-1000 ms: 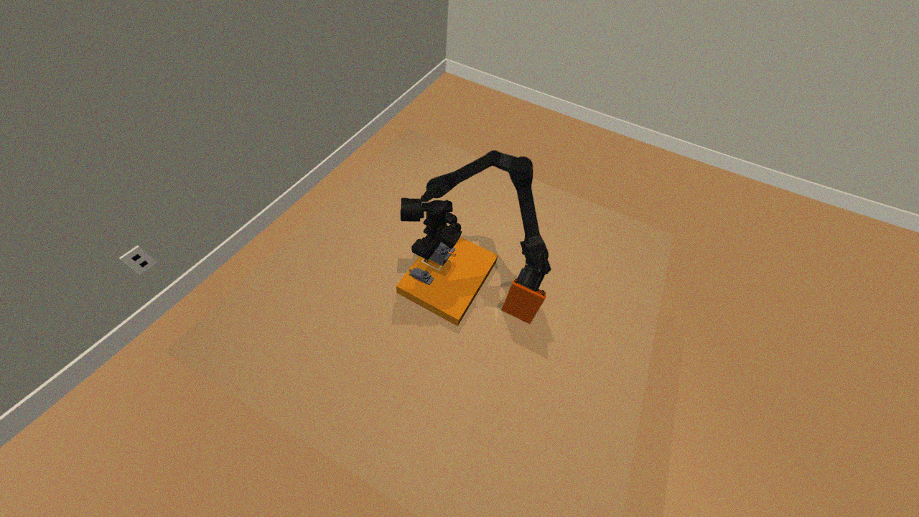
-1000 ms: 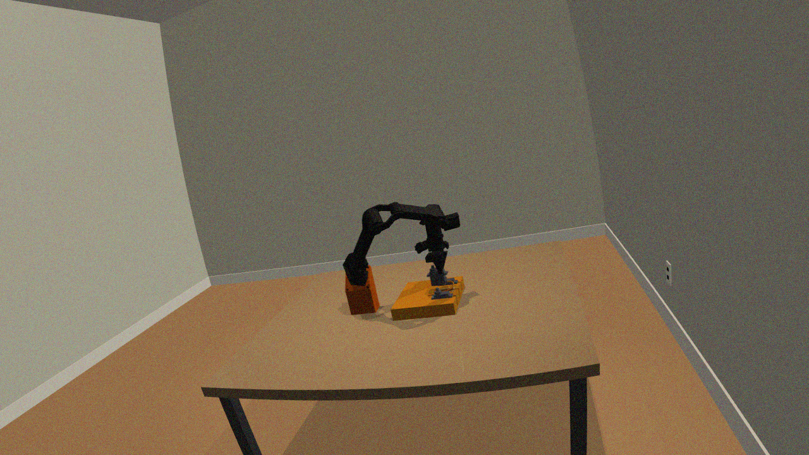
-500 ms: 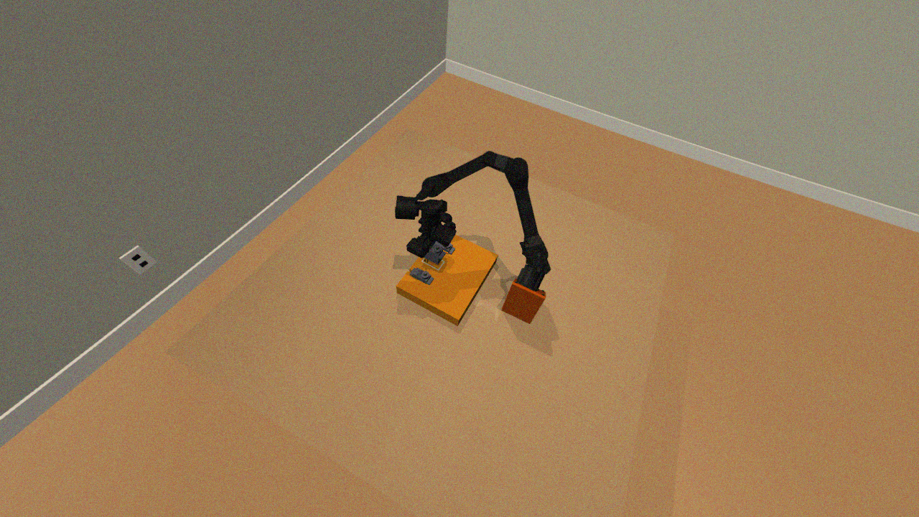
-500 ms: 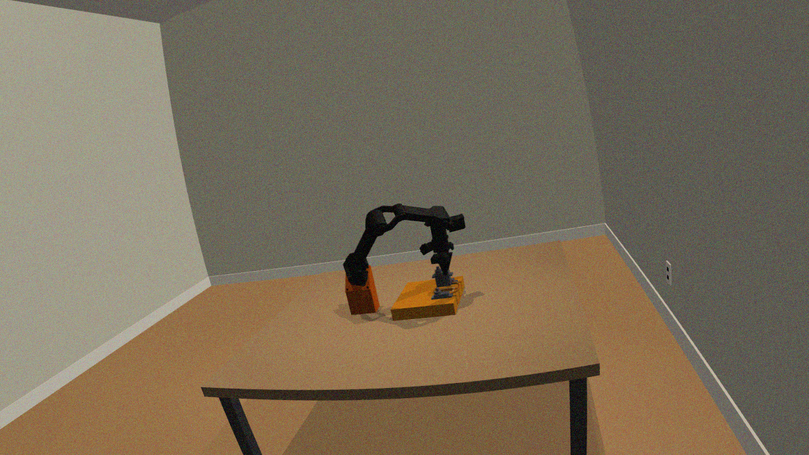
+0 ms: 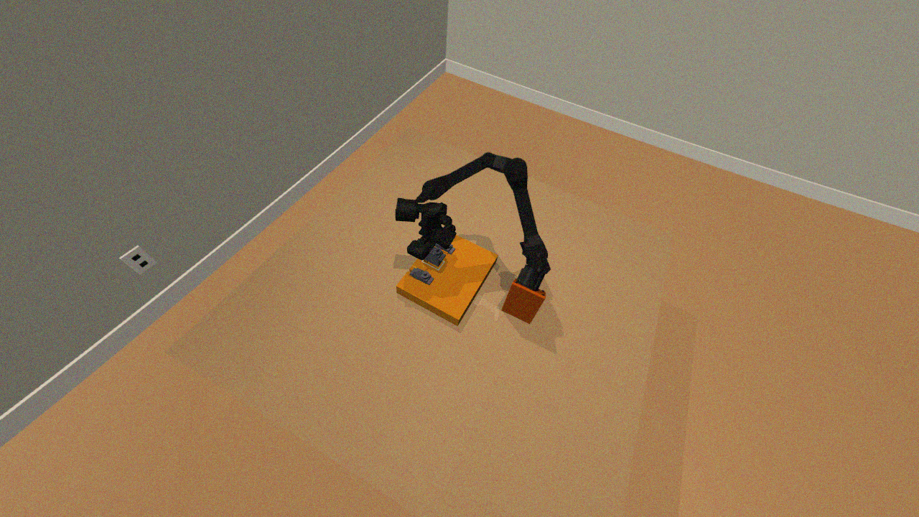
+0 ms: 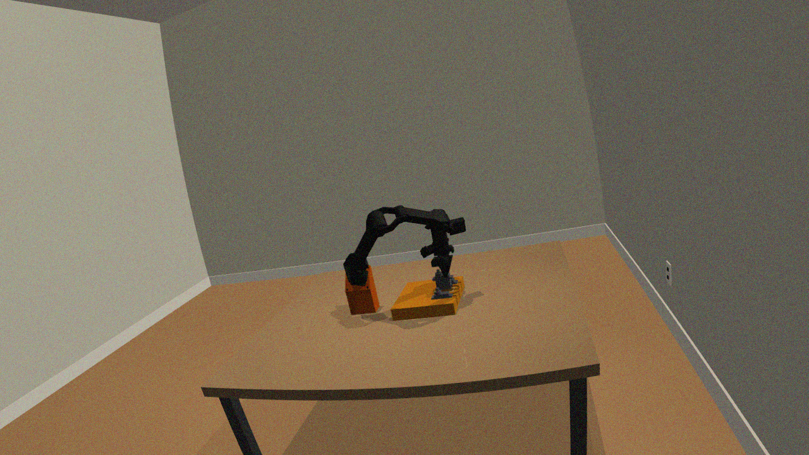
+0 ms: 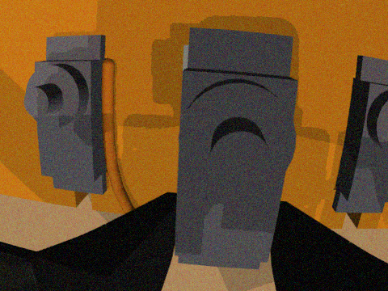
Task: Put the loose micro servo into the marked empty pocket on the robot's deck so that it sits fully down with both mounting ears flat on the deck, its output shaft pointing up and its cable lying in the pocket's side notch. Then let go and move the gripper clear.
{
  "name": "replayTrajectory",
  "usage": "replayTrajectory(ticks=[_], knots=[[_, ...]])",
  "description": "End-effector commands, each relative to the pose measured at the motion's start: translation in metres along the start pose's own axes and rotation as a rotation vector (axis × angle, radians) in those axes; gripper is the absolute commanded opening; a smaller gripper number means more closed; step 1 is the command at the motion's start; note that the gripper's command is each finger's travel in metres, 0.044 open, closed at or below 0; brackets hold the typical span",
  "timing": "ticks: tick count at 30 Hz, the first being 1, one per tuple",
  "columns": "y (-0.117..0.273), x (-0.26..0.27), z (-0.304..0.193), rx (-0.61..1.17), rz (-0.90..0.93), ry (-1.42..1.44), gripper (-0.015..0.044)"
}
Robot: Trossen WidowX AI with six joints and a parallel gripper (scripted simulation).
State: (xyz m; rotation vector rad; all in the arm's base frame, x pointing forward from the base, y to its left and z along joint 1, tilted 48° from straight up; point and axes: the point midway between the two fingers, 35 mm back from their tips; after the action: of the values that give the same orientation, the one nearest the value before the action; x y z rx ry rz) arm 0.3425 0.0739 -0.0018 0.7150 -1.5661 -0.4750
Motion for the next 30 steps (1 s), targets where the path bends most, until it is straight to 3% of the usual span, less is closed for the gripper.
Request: replayTrajectory(ticks=[1,30], knots=[[0.0,0.0,0.0,0.005,0.004,0.005,0.0],[-0.027,0.0,0.0,0.005,0.005,0.005,0.0]])
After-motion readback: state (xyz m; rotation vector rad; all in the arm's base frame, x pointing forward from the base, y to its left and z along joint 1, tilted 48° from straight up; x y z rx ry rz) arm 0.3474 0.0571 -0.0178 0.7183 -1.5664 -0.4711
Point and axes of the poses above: the point midway between the two fingers, 35 mm back from their tips, its own y axis back along the fingers, its own x axis across the jaws, z = x × y, and after that the axes turned 6 degrees about -y, right-handed
